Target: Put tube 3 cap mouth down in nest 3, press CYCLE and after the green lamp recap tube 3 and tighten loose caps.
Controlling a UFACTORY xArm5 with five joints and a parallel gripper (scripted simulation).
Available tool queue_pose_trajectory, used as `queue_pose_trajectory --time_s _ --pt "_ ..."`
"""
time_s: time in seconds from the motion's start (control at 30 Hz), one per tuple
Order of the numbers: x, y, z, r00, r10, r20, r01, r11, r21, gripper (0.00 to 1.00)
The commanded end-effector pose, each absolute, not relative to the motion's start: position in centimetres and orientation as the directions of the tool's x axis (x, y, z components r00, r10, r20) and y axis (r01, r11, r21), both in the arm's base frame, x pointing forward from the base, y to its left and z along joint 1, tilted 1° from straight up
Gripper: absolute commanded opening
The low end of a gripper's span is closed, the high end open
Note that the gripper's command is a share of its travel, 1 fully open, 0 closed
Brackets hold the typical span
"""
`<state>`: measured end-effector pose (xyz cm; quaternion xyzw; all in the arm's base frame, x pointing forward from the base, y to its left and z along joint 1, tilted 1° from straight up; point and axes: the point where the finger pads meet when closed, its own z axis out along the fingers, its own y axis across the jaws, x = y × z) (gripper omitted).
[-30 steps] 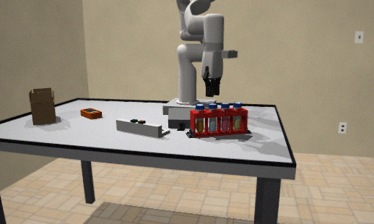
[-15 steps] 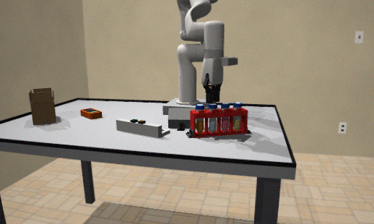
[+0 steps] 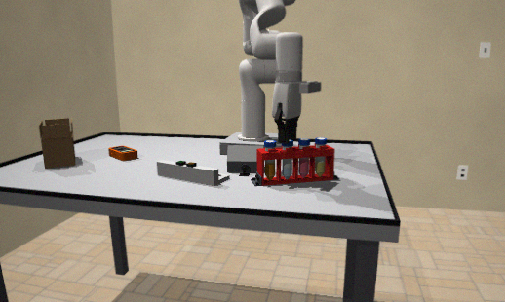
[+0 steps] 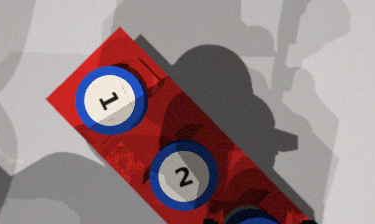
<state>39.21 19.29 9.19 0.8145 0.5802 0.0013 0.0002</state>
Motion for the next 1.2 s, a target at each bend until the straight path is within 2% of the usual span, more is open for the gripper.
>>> queue_pose_trajectory --time_s 0.0,0.63,0.67,1.13,1.17 --pt "39.35 19.36 9.13 0.327 0.945 0.014 0.945 -0.327 -0.003 0.46" --pt "39.35 19.37 8.48 0.327 0.945 0.014 0.945 -0.327 -0.003 0.46" --pt "39.35 19.37 8.48 0.327 0.945 0.014 0.945 -0.327 -0.003 0.00" --pt "39.35 19.37 8.48 0.327 0.945 0.014 0.945 -0.327 -0.003 0.00" --pt "39.35 19.37 8.48 0.279 0.960 0.014 0.960 -0.279 -0.003 0.00"
